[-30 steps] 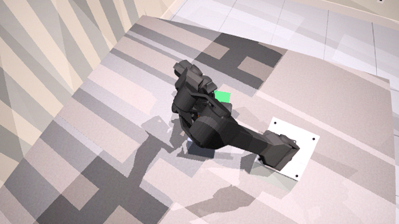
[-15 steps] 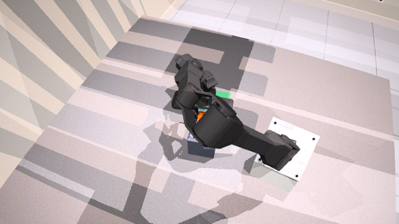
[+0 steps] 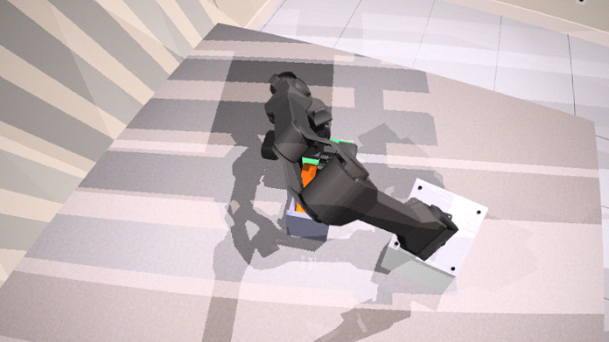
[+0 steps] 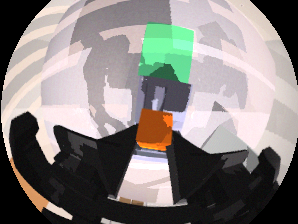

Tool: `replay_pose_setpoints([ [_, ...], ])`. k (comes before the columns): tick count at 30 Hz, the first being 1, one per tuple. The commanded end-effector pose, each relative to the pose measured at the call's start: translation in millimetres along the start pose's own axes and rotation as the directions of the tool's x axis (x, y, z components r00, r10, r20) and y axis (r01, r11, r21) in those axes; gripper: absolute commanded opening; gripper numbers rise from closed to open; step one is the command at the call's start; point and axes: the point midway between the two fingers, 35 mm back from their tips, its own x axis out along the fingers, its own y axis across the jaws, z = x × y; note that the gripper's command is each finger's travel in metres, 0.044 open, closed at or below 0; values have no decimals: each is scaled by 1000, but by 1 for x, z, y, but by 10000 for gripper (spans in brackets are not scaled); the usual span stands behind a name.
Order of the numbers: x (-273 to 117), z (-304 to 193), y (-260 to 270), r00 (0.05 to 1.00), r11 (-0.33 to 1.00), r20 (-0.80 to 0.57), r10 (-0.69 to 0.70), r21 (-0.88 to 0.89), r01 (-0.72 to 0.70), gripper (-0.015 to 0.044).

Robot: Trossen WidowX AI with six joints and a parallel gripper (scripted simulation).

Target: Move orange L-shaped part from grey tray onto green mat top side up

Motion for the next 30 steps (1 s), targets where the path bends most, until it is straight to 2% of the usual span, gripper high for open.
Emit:
replay_pose_setpoints([
  [1,-8,0,2,1000,1000,1,3,-5,-3,0],
  [21,-39,0,2,1000,1000,2,3,-4,-3,0],
  [30,-41,1,2,1000,1000,2,3,-4,-3,0],
])
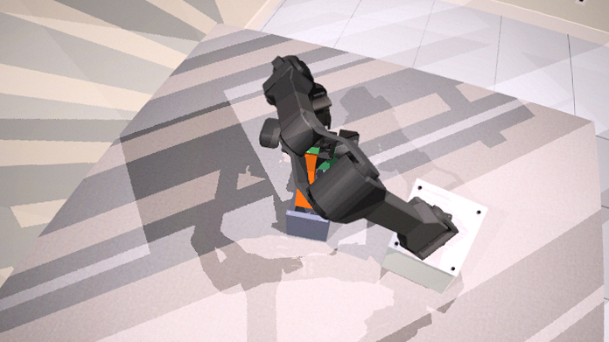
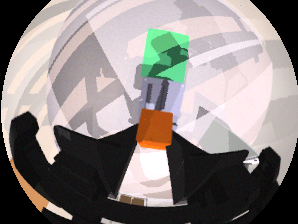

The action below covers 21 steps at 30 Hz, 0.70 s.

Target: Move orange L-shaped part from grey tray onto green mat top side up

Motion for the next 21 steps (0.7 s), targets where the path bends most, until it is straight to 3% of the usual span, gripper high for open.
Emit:
replay_pose_setpoints([
  [1,-3,3,1,1000,1000,6,1,-7,-1,0],
  [21,-1,85,-8,1000,1000,11,2,-8,-2,0],
])
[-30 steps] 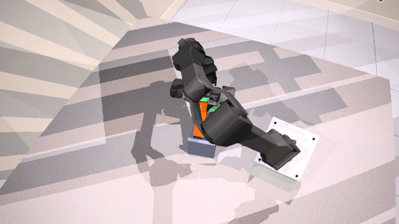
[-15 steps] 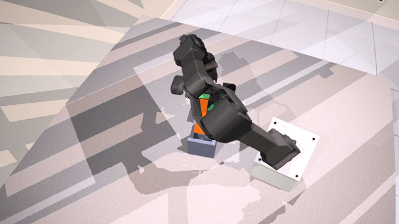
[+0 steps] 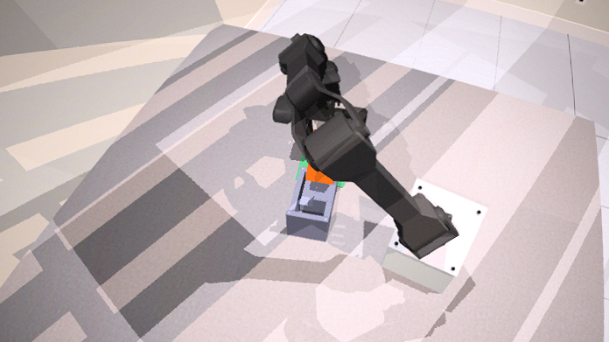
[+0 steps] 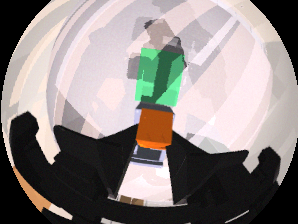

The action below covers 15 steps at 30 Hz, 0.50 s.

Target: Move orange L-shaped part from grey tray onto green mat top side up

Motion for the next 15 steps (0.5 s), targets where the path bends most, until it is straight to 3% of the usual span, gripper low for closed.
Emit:
replay_pose_setpoints([
  [1,-2,19,0,1000,1000,9,2,-8,-2,0],
  [15,-4,78,-4,1000,1000,13,3,-9,-2,0],
])
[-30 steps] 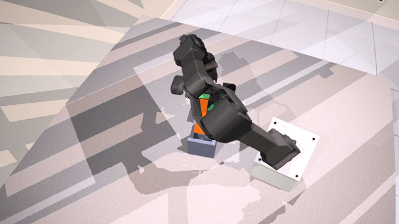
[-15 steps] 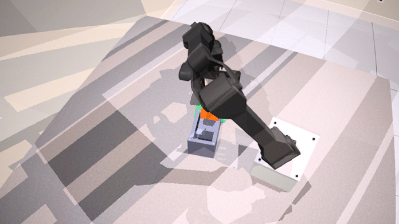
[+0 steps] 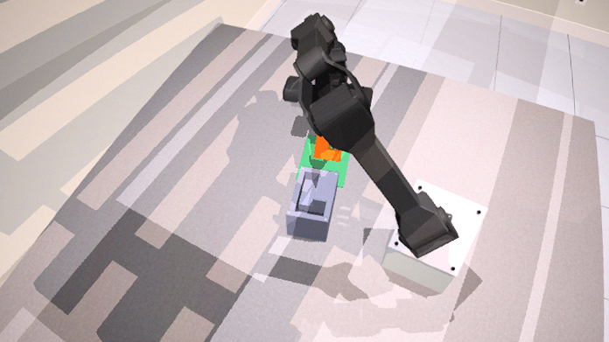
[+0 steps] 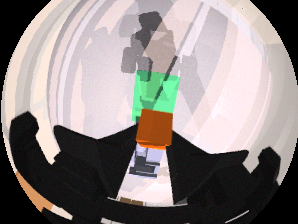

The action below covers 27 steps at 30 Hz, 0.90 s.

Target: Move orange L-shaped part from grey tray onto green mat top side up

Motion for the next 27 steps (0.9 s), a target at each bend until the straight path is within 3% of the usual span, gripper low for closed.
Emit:
replay_pose_setpoints([
  [1,-2,17,0,1000,1000,8,1,-7,-1,0],
  [27,23,32,0,1000,1000,8,1,-8,-1,0],
])
